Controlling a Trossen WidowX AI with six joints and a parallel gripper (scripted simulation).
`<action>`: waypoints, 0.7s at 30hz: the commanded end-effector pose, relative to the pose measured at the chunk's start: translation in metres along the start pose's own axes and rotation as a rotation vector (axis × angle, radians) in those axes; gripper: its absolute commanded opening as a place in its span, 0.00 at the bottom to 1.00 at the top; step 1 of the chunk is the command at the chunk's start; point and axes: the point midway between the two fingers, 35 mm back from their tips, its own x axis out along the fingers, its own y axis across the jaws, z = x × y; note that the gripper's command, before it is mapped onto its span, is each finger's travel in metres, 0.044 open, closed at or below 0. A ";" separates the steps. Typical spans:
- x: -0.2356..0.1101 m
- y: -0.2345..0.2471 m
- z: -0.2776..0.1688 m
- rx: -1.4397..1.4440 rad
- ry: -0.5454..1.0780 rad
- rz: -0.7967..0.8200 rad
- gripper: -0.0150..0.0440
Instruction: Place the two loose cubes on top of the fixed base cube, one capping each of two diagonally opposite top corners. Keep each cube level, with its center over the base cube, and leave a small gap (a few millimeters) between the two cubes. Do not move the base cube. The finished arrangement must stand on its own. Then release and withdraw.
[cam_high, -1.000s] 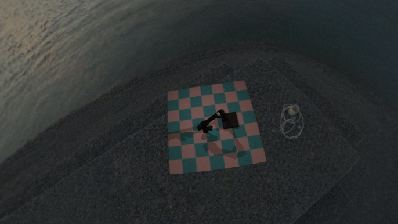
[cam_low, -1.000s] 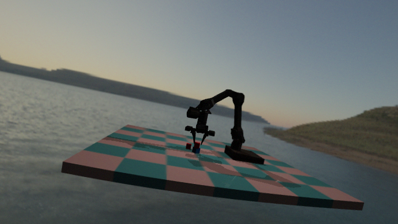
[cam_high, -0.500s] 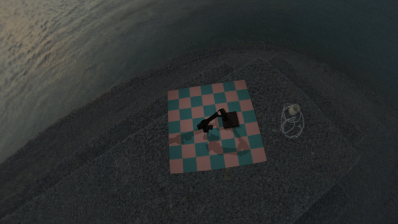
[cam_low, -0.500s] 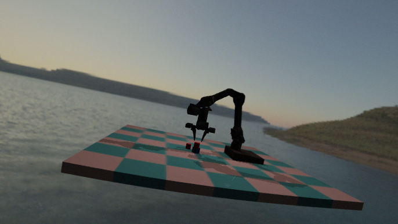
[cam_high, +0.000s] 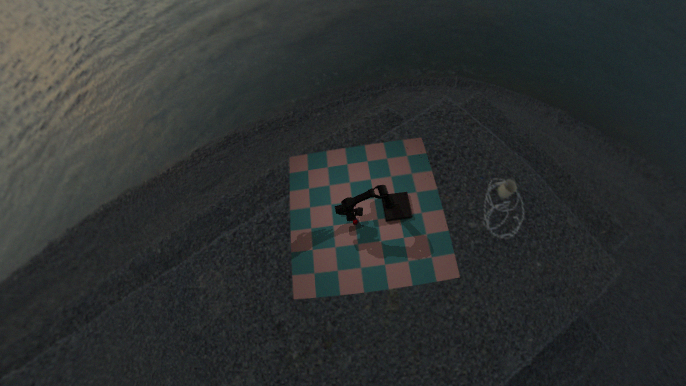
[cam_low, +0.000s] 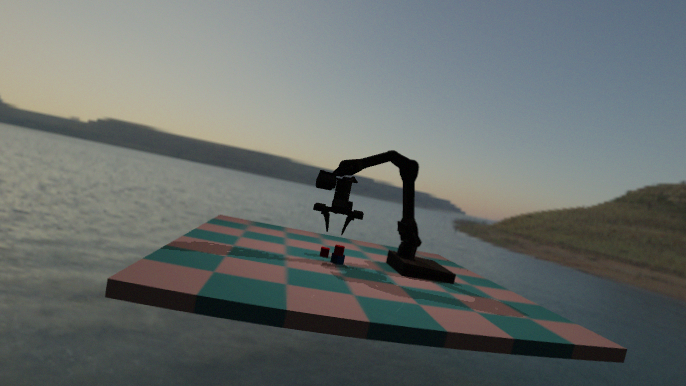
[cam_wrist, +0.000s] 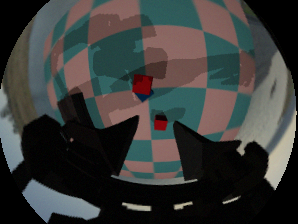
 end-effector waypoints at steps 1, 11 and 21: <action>-0.015 -0.017 -0.032 -0.030 0.004 -0.008 0.70; -0.001 -0.027 -0.053 -0.049 0.003 -0.010 0.70; 0.042 -0.025 -0.054 -0.048 0.005 -0.008 0.70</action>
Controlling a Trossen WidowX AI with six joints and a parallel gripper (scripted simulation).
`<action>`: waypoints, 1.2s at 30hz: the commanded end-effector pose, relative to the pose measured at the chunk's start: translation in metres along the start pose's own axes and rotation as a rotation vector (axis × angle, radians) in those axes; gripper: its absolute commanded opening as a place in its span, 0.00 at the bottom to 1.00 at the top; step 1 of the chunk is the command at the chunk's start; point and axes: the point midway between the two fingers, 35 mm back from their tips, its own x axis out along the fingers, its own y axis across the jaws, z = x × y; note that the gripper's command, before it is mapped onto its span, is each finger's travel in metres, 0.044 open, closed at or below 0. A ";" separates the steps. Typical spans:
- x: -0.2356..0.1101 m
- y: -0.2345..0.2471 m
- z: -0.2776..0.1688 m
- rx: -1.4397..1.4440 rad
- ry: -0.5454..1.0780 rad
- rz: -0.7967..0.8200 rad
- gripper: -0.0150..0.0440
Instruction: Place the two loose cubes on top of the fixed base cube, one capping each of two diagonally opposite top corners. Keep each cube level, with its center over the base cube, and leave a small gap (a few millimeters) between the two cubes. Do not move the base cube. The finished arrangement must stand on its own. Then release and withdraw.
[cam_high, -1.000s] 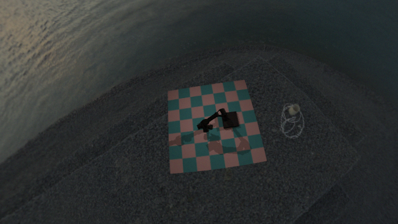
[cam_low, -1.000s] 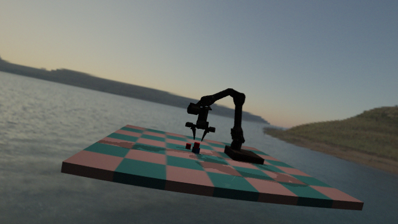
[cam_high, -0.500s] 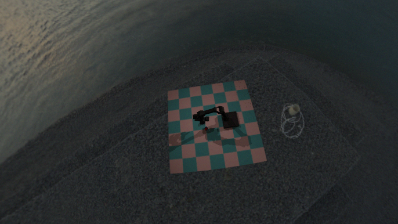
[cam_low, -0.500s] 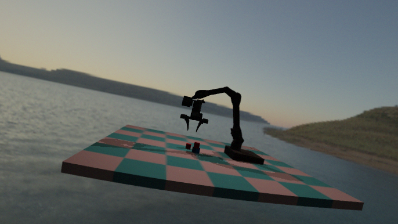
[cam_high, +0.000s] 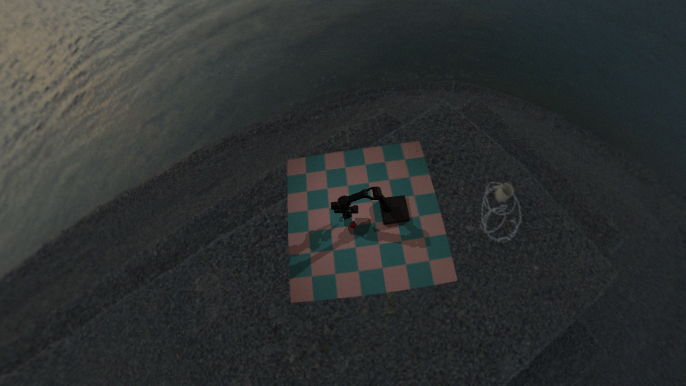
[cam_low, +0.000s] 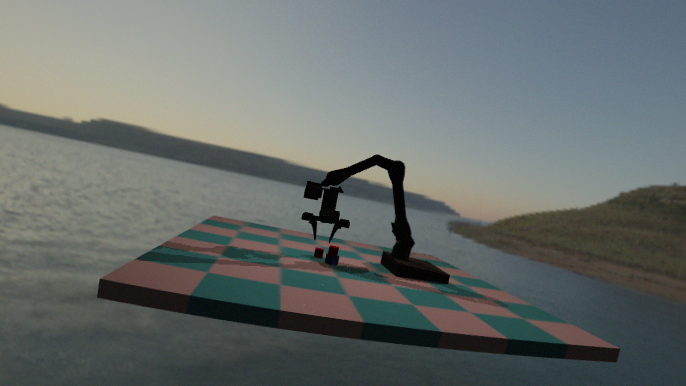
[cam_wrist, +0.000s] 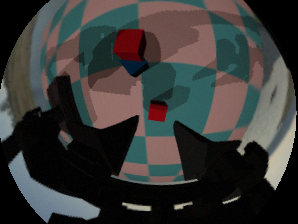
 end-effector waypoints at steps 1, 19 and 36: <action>0.008 -0.002 0.000 -0.007 0.003 -0.014 0.70; 0.034 -0.002 0.000 -0.007 0.003 -0.014 0.70; 0.048 -0.002 -0.001 -0.007 0.002 -0.014 0.43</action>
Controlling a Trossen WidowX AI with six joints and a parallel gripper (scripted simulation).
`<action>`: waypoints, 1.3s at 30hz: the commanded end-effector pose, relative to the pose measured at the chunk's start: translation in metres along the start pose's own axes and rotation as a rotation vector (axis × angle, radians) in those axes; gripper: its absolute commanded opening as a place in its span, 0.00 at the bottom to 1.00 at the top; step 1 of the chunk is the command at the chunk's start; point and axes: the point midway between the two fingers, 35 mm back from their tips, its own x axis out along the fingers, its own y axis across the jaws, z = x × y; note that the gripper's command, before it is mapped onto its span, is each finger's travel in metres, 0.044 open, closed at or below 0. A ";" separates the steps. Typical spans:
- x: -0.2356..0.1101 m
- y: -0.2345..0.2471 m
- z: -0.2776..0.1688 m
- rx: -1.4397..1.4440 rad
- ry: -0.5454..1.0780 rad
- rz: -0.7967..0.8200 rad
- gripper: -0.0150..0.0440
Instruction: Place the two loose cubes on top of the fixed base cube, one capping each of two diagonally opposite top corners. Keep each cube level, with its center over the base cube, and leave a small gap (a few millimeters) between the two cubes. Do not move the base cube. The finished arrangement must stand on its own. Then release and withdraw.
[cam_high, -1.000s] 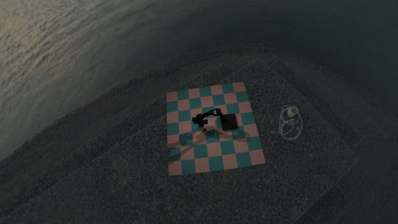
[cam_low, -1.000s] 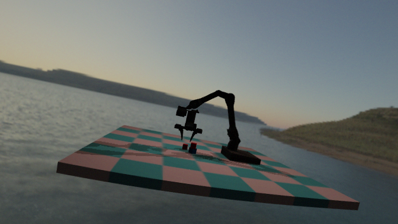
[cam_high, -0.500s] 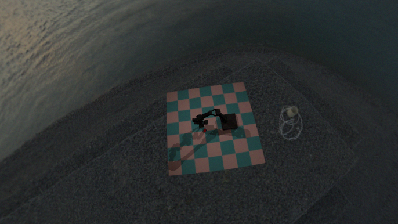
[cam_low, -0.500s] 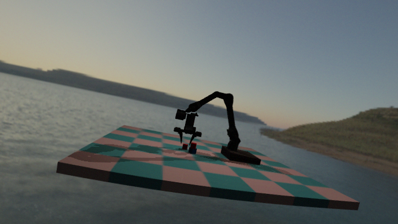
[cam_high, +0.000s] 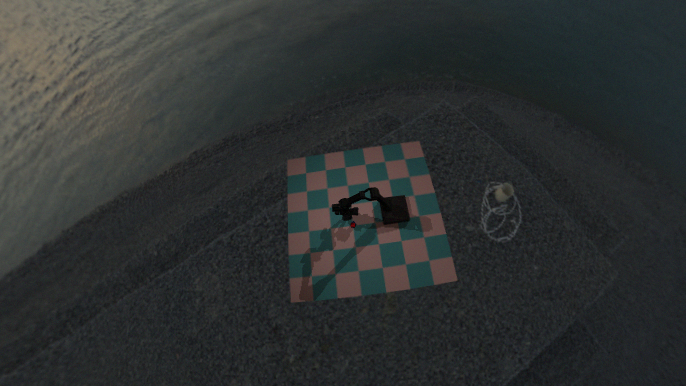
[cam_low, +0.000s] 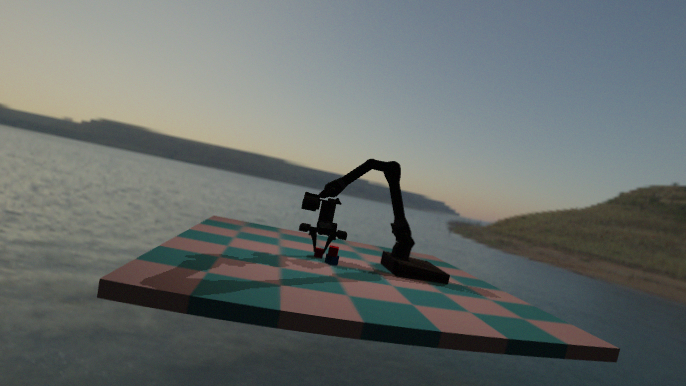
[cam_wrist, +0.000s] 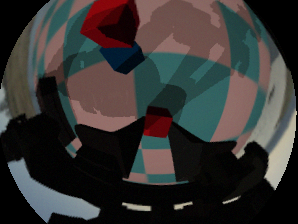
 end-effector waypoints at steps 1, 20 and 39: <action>0.001 0.000 -0.001 -0.003 0.004 0.000 0.43; -0.050 -0.005 0.000 -0.003 0.004 -0.001 0.43; -0.108 0.000 0.000 -0.003 0.004 -0.001 0.43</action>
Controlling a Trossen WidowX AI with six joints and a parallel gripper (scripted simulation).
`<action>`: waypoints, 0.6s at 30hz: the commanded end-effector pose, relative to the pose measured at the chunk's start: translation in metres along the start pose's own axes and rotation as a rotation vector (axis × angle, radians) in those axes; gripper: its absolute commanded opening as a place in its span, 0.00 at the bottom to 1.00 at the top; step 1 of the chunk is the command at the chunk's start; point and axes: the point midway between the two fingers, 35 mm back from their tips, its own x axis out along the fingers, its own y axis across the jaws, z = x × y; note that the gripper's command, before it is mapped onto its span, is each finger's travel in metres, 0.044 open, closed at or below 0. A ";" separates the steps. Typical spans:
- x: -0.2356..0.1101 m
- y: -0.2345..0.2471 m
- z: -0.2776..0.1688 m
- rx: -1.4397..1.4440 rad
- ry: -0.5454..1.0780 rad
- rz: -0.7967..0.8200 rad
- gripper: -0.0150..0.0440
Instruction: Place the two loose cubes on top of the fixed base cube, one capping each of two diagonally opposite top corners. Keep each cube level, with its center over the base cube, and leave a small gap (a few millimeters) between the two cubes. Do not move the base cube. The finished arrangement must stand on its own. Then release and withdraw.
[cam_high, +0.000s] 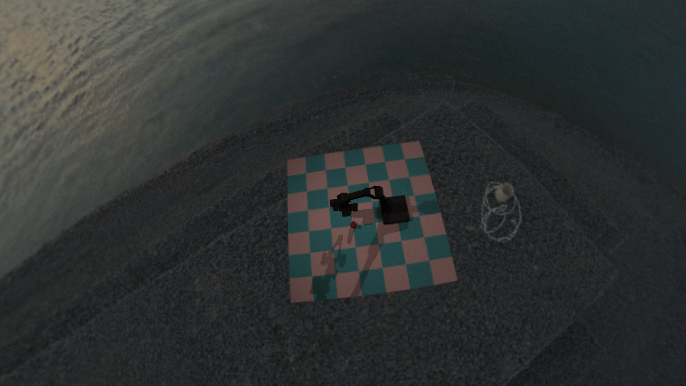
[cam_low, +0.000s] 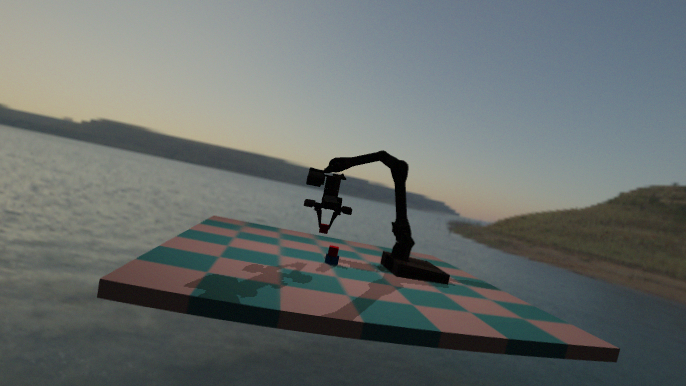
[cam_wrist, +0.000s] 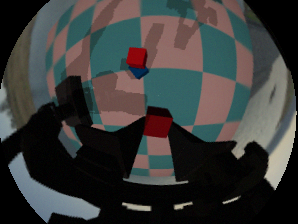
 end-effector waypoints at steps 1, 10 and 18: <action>-0.011 0.000 -0.001 -0.006 0.003 -0.010 0.43; -0.009 0.012 0.017 -0.001 0.002 -0.010 0.43; -0.005 0.027 0.037 0.006 0.000 -0.009 0.43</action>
